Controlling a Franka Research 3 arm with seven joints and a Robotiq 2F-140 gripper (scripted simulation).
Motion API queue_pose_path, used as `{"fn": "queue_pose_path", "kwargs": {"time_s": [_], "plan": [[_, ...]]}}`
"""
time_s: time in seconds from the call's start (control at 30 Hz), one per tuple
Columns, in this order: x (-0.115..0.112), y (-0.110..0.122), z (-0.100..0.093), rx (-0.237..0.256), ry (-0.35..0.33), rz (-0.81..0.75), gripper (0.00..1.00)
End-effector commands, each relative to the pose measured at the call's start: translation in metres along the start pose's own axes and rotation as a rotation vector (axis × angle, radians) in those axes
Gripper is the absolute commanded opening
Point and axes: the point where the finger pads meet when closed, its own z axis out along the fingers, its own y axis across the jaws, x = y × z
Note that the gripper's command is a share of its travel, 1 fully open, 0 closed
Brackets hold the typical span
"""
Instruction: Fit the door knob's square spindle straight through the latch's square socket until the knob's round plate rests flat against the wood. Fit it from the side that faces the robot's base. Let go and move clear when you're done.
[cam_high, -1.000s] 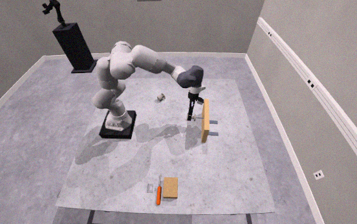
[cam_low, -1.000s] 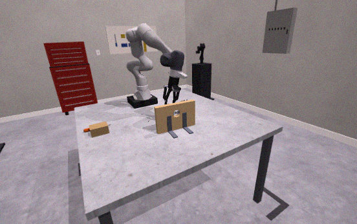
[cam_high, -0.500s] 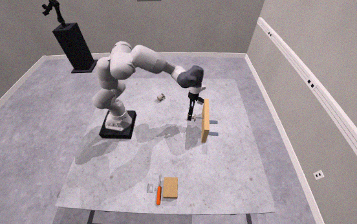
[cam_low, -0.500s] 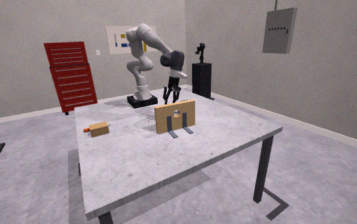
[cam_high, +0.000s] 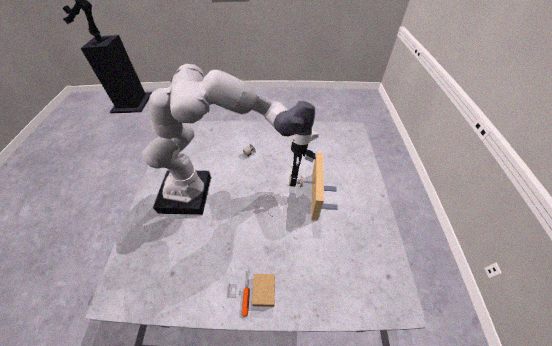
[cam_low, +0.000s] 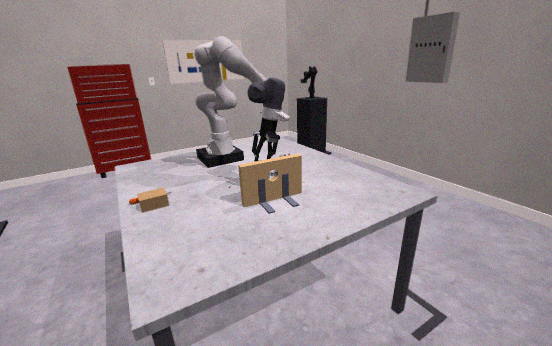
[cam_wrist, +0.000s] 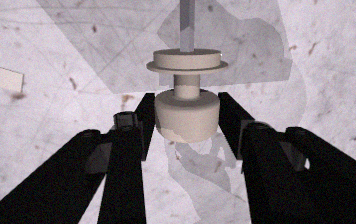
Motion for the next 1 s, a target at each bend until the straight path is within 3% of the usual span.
{"fn": "queue_pose_path", "kwargs": {"time_s": [0.0, 0.97], "plan": [[0.0015, 0.0005, -0.0014, -0.002, 0.003, 0.002, 0.42], [0.007, 0.0005, -0.0018, -0.002, 0.003, 0.002, 0.42]]}}
